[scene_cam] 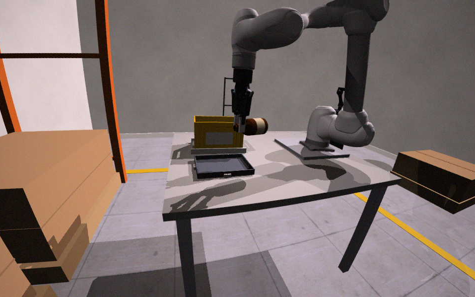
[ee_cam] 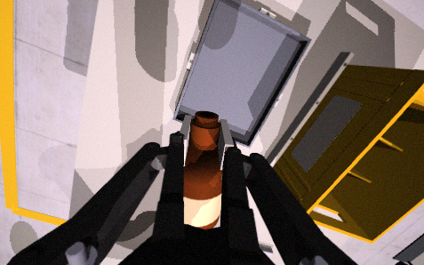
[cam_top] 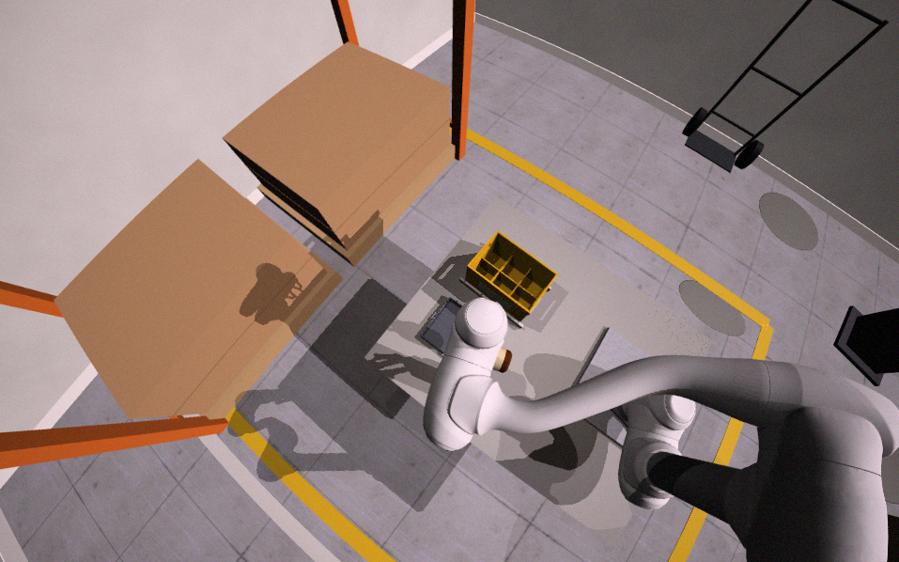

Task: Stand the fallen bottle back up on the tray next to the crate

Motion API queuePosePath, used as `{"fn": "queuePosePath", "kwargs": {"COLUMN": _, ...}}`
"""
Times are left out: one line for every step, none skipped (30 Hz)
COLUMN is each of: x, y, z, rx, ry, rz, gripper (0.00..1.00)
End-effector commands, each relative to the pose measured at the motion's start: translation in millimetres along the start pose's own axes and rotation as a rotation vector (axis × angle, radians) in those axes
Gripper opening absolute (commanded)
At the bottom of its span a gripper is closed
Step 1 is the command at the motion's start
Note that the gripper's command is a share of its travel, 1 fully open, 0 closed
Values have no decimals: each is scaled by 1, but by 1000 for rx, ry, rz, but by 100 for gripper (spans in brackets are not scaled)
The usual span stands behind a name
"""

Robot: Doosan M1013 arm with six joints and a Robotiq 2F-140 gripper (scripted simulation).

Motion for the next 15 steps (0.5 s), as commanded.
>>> {"fn": "queuePosePath", "kwargs": {"x": 0, "y": 0, "z": 0, "rx": 0, "ry": 0, "rz": 0, "gripper": 10}}
{"fn": "queuePosePath", "kwargs": {"x": 0, "y": 0, "z": 0, "rx": 0, "ry": 0, "rz": 0, "gripper": 10}}
{"fn": "queuePosePath", "kwargs": {"x": 0, "y": 0, "z": 0, "rx": 0, "ry": 0, "rz": 0, "gripper": 10}}
{"fn": "queuePosePath", "kwargs": {"x": 0, "y": 0, "z": 0, "rx": 0, "ry": 0, "rz": 0, "gripper": 10}}
{"fn": "queuePosePath", "kwargs": {"x": 0, "y": 0, "z": 0, "rx": 0, "ry": 0, "rz": 0, "gripper": 10}}
{"fn": "queuePosePath", "kwargs": {"x": 0, "y": 0, "z": 0, "rx": 0, "ry": 0, "rz": 0, "gripper": 10}}
{"fn": "queuePosePath", "kwargs": {"x": 0, "y": 0, "z": 0, "rx": 0, "ry": 0, "rz": 0, "gripper": 10}}
{"fn": "queuePosePath", "kwargs": {"x": 0, "y": 0, "z": 0, "rx": 0, "ry": 0, "rz": 0, "gripper": 10}}
{"fn": "queuePosePath", "kwargs": {"x": 0, "y": 0, "z": 0, "rx": 0, "ry": 0, "rz": 0, "gripper": 10}}
{"fn": "queuePosePath", "kwargs": {"x": 0, "y": 0, "z": 0, "rx": 0, "ry": 0, "rz": -1, "gripper": 10}}
{"fn": "queuePosePath", "kwargs": {"x": 0, "y": 0, "z": 0, "rx": 0, "ry": 0, "rz": -2, "gripper": 10}}
{"fn": "queuePosePath", "kwargs": {"x": 0, "y": 0, "z": 0, "rx": 0, "ry": 0, "rz": -5, "gripper": 10}}
{"fn": "queuePosePath", "kwargs": {"x": 0, "y": 0, "z": 0, "rx": 0, "ry": 0, "rz": -9, "gripper": 10}}
{"fn": "queuePosePath", "kwargs": {"x": 0, "y": 0, "z": 0, "rx": 0, "ry": 0, "rz": -15, "gripper": 10}}
{"fn": "queuePosePath", "kwargs": {"x": 0, "y": 0, "z": 0, "rx": 0, "ry": 0, "rz": -15, "gripper": 10}}
Point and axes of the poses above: the point where the finger pads meet when closed, its own z axis back along the fingers, its own y axis across the jaws, x = y × z, the point moved 8 cm from there along z, back along the fingers, and after that the axes turned 6 degrees about -z, right-handed, at the moved point
